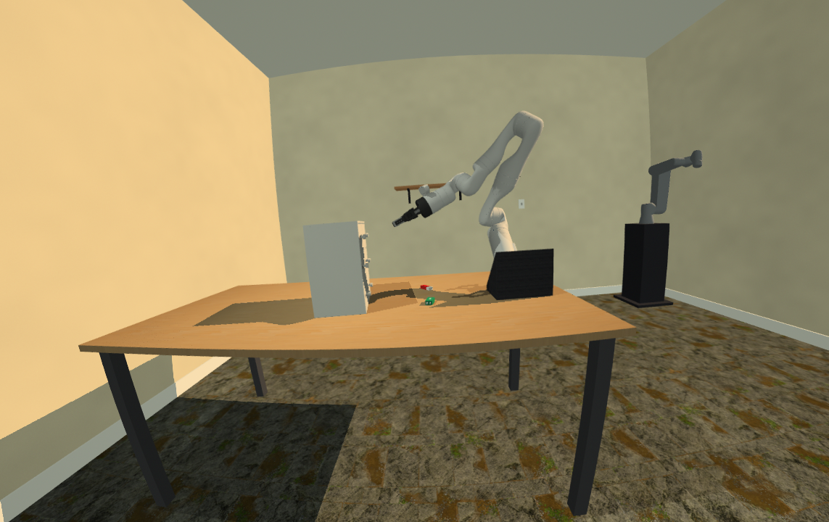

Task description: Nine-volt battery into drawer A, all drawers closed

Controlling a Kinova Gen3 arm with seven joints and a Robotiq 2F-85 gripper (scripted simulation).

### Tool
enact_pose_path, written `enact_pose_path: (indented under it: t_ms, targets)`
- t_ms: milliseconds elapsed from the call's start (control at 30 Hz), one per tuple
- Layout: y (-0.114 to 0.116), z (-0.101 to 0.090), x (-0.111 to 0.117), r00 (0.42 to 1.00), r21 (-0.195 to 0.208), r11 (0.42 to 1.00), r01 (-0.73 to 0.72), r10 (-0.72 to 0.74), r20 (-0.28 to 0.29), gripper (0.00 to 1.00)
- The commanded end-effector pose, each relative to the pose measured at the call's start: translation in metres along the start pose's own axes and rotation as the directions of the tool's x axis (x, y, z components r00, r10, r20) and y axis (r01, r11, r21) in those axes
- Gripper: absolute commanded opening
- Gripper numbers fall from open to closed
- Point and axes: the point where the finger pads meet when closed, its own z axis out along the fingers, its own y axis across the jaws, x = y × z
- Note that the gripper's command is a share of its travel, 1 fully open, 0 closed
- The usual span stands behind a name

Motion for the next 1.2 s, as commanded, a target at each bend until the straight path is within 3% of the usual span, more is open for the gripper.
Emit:
enact_pose_path:
  t_ms: [0, 533, 1100, 1133, 1167]
  targets:
    - [0.005, 0.0047, -0.0063, 1.0, -0.02, 1.0, 0.019, -0.02, -0.016, 1.0]
    - [0.0032, 0.0104, -0.0098, 0.996, -0.012, 1.0, 0.018, -0.019, -0.084, 1.0]
    - [0.002, 0.0111, -0.0106, 0.995, -0.006, 1.0, 0.018, -0.018, -0.098, 1.0]
    - [0.002, 0.0111, -0.0106, 0.995, -0.006, 1.0, 0.018, -0.018, -0.098, 0.33]
    - [0.002, 0.0111, -0.0106, 0.995, -0.006, 1.0, 0.018, -0.018, -0.098, 0.33]
